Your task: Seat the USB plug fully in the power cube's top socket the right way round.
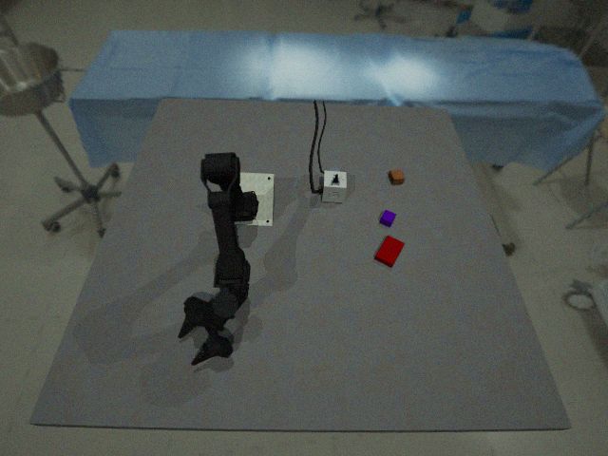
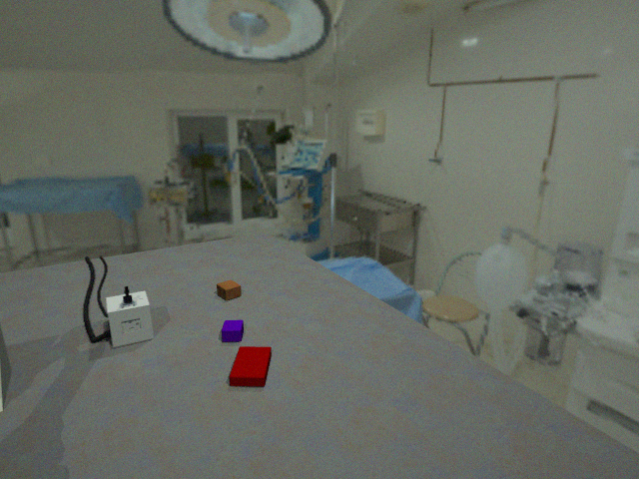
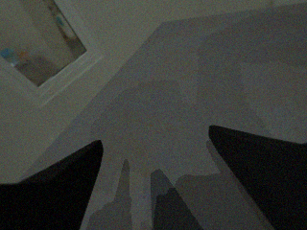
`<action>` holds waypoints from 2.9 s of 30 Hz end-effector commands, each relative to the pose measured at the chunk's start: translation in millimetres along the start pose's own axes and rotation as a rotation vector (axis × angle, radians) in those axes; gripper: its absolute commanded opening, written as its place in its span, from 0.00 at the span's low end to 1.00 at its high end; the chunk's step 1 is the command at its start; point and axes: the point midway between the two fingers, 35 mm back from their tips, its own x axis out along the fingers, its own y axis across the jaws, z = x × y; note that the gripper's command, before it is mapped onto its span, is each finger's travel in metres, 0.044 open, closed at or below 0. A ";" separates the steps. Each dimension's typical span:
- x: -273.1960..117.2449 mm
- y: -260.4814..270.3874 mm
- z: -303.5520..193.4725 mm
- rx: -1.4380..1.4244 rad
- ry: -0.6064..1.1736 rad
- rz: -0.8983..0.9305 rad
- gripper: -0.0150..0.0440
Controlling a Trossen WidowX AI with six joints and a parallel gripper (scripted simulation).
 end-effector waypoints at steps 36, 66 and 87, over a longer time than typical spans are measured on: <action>-522.2 45.1 -246.1 -0.550 1.499 0.464 1.00; -625.9 -184.3 -157.2 -0.904 1.125 0.234 1.00; -616.9 -189.2 -174.0 -0.903 1.125 0.235 1.00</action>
